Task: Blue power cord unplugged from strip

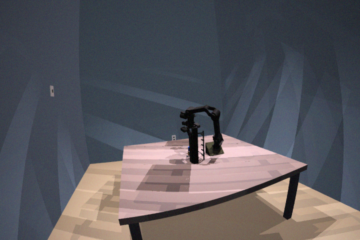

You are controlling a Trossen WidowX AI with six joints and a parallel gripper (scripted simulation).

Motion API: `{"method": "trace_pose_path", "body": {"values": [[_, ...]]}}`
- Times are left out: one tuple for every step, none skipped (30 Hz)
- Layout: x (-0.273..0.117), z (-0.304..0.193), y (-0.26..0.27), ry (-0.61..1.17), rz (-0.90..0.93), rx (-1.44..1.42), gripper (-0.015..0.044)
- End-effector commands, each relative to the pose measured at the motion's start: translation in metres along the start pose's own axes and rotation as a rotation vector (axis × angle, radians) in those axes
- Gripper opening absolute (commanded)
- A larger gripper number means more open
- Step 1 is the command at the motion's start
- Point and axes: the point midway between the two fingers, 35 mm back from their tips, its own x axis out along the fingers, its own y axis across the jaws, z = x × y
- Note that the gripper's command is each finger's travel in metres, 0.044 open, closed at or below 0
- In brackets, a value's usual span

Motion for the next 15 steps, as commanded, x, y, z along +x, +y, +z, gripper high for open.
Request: {"method": "trace_pose_path", "body": {"values": [[0.013, -0.050, 0.055, 0.142, 0.069, 0.136, 0.0160], [0.015, -0.062, 0.066, 0.176, 0.079, 0.168, 0.0160], [0.017, -0.074, 0.077, 0.211, 0.086, 0.200, 0.0160], [0.018, -0.086, 0.087, 0.247, 0.089, 0.232, 0.0160], [0.019, -0.095, 0.094, 0.272, 0.090, 0.255, 0.0160], [0.020, -0.099, 0.097, 0.284, 0.090, 0.266, 0.0160], [0.020, -0.101, 0.098, 0.289, 0.089, 0.270, 0.0160], [0.020, -0.101, 0.098, 0.289, 0.089, 0.270, 0.0160], [0.020, -0.101, 0.098, 0.289, 0.089, 0.270, 0.0160], [0.020, -0.101, 0.098, 0.289, 0.089, 0.270, 0.0160], [0.020, -0.101, 0.098, 0.289, 0.089, 0.270, 0.0160], [0.020, -0.101, 0.098, 0.289, 0.089, 0.270, 0.0160], [0.020, -0.101, 0.098, 0.289, 0.089, 0.270, 0.0160], [0.020, -0.101, 0.098, 0.289, 0.089, 0.270, 0.0160], [0.020, -0.099, 0.098, 0.289, 0.089, 0.270, 0.0160]]}}
